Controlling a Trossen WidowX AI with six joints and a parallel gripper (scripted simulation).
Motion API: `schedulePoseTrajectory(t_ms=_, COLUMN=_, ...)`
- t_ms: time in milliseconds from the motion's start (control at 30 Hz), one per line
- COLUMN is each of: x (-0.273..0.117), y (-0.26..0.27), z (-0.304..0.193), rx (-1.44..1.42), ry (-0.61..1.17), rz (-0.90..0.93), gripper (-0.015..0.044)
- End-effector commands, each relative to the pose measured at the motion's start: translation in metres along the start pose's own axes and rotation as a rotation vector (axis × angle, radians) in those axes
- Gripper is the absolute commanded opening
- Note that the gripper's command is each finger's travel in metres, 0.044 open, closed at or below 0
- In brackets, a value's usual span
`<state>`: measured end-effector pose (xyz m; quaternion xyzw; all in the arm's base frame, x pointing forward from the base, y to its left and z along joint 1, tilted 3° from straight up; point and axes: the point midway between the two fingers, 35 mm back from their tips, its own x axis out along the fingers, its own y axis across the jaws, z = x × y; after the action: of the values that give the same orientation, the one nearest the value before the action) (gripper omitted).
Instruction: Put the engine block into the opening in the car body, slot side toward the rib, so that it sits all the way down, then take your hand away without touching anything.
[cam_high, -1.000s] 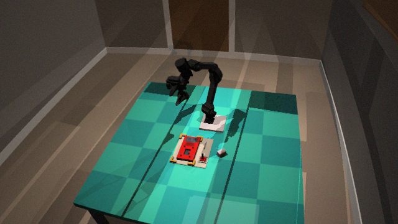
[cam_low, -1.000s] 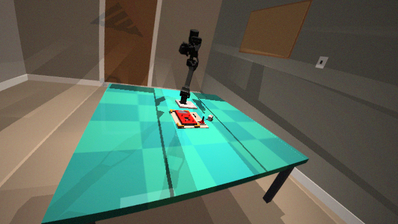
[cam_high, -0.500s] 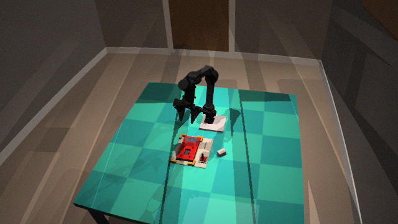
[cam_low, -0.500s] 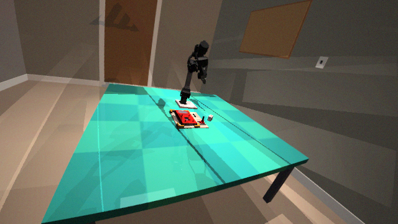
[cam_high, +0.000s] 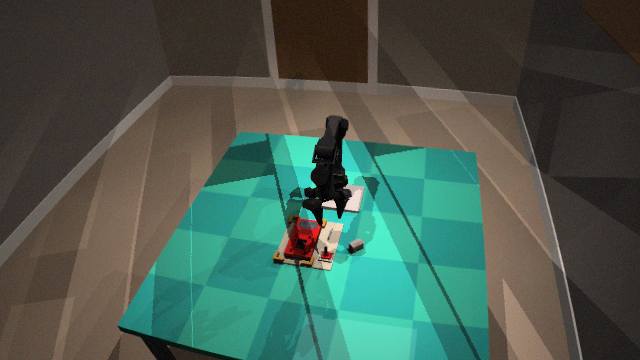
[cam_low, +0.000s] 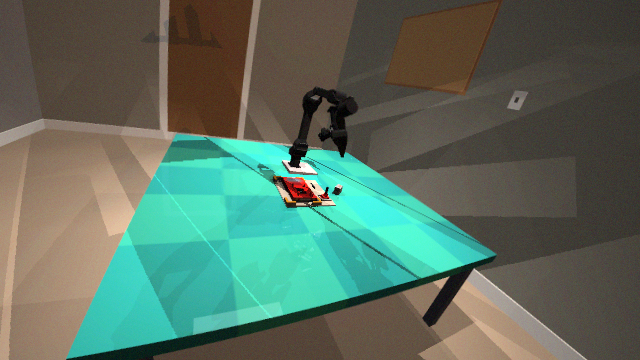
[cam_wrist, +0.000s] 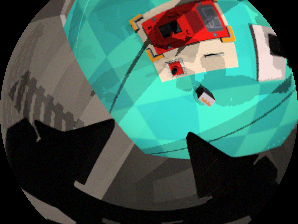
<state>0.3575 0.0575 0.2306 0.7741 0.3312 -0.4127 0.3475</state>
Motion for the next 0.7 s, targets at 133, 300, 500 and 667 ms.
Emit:
schedulePoseTrajectory(t_ms=133, x=0.036, y=-0.044, z=-0.002, rx=0.107, ry=-0.129, rz=-0.131, gripper=0.0440)
schedulePoseTrajectory(t_ms=300, x=0.058, y=-0.079, z=-0.003, rx=0.178, ry=-0.247, rz=-0.200, gripper=0.0440)
schedulePoseTrajectory(t_ms=500, x=0.079, y=-0.125, z=-0.008, rx=0.247, ry=-0.404, rz=-0.245, gripper=0.0440)
schedulePoseTrajectory(t_ms=667, x=0.081, y=-0.128, z=-0.006, rx=0.253, ry=-0.422, rz=-0.247, gripper=0.0440)
